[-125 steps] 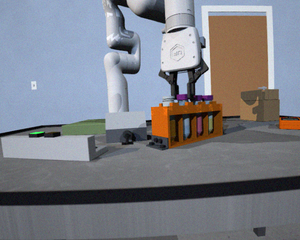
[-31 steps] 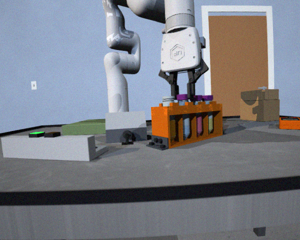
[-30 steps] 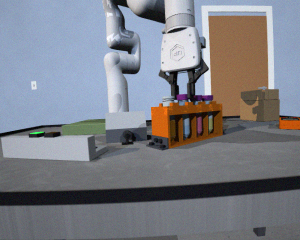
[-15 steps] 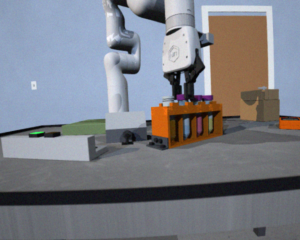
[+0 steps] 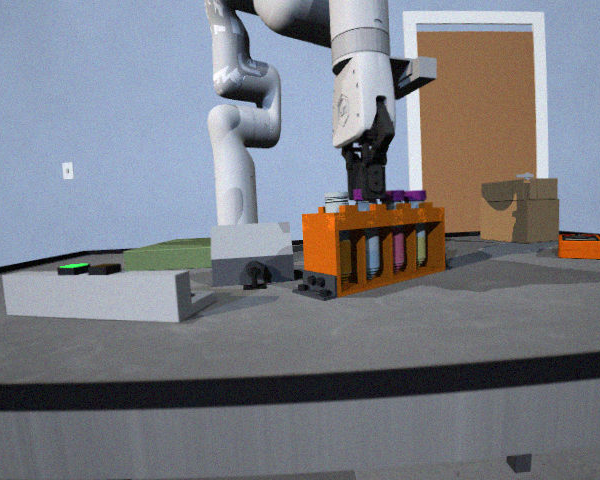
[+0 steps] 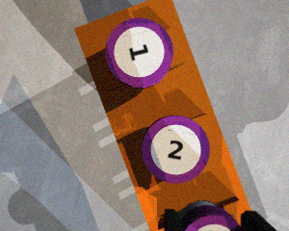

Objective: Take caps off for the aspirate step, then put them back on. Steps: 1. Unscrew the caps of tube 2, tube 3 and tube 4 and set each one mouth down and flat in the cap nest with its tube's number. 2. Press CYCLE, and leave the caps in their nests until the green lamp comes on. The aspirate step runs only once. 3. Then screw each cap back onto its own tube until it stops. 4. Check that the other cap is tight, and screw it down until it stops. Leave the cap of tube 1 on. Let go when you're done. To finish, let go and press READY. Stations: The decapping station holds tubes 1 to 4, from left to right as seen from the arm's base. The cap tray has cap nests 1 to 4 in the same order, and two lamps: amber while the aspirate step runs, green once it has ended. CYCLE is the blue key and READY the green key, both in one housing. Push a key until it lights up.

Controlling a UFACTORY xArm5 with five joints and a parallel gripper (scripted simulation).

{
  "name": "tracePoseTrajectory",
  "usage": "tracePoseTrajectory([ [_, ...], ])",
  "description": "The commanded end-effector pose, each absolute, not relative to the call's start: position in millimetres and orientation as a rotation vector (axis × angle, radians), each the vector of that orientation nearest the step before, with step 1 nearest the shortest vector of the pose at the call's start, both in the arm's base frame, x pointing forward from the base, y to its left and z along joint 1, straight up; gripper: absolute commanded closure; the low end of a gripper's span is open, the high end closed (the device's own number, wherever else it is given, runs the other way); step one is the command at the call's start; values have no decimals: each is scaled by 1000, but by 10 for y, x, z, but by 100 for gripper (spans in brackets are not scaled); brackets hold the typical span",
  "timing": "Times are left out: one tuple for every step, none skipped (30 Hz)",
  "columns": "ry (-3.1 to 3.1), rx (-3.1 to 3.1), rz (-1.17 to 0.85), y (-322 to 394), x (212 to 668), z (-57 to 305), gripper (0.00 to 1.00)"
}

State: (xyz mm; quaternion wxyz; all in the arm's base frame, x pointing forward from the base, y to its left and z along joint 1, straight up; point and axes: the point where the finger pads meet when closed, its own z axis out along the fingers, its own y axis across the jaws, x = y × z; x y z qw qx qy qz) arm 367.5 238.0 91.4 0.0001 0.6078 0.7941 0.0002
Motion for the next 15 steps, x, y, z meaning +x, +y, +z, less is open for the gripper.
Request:
tracePoseTrajectory([
  [2476,1935,6,2385,3683,920,100],
  [2476,1935,6,2385,3683,920,100],
  [2476,1935,6,2385,3683,920,54],
  [2476,1935,6,2385,3683,920,54],
  [2476,1935,6,2385,3683,920,54],
  [2476,1935,6,2385,3683,920,54],
  [2476,1935,6,2385,3683,920,54],
  [2476,1935,6,2385,3683,920,54],
  [2476,1935,6,2385,3683,920,54],
  [2476,1935,6,2385,3683,920,54],
  [2476,1935,6,2385,3683,920,54],
  [2476,1935,6,2385,3683,920,54],
  [2476,1935,6,2385,3683,920,54],
  [2514,1885,6,2385,3683,925,54],
  [2551,1834,6,2385,3683,930,54],
])
